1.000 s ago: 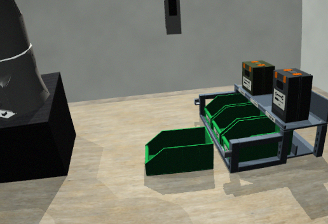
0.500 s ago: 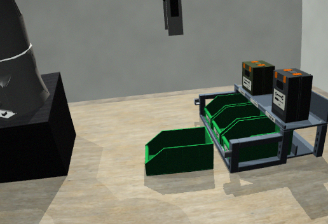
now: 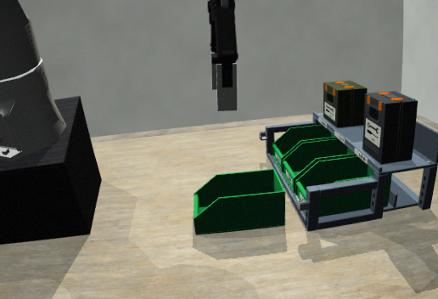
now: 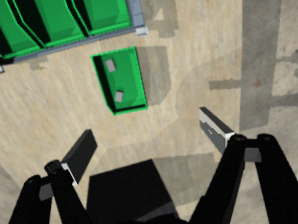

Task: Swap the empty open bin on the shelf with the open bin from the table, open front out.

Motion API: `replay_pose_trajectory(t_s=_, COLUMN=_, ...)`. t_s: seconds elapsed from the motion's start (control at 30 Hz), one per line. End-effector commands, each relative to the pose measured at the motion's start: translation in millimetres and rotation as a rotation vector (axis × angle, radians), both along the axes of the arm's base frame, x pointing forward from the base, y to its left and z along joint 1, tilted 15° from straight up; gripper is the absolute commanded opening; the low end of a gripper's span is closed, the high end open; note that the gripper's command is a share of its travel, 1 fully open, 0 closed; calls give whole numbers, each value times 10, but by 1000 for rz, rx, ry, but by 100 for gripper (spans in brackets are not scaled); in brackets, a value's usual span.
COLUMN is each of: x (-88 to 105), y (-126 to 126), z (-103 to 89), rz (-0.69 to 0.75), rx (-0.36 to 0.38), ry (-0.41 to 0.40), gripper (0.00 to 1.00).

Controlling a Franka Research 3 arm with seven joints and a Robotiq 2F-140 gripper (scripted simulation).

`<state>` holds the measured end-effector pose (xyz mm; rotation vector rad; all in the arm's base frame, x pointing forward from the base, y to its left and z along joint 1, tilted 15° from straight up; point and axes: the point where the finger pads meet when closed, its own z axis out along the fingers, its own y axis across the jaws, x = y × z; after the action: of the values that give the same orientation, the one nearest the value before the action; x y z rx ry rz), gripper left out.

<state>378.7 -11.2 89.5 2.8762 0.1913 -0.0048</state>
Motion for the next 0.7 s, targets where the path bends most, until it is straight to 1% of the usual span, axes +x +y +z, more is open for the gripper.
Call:
replay_pose_trajectory(t_s=0.0, x=206, y=-21, z=-296, rz=-2, rx=13, ry=-56, gripper=100)
replay_pose_trajectory(t_s=0.07, x=216, y=-55, z=-430, rz=-2, rx=13, ry=-56, gripper=100)
replay_pose_trajectory(t_s=0.13, x=216, y=-55, z=-430, rz=-2, rx=13, ry=-56, gripper=100)
replay_pose_trajectory(t_s=0.23, x=227, y=-94, z=-588, rz=-2, rx=13, ry=-56, gripper=100)
replay_pose_trajectory(t_s=0.33, x=234, y=-119, z=-688, rz=-2, rx=13, ry=-56, gripper=100)
replay_pose_trajectory(t_s=0.43, x=237, y=-131, z=-733, rz=-2, rx=13, ry=-56, gripper=100)
replay_pose_trajectory(t_s=0.67, x=237, y=-133, z=-740, rz=-2, rx=13, ry=-56, gripper=100)
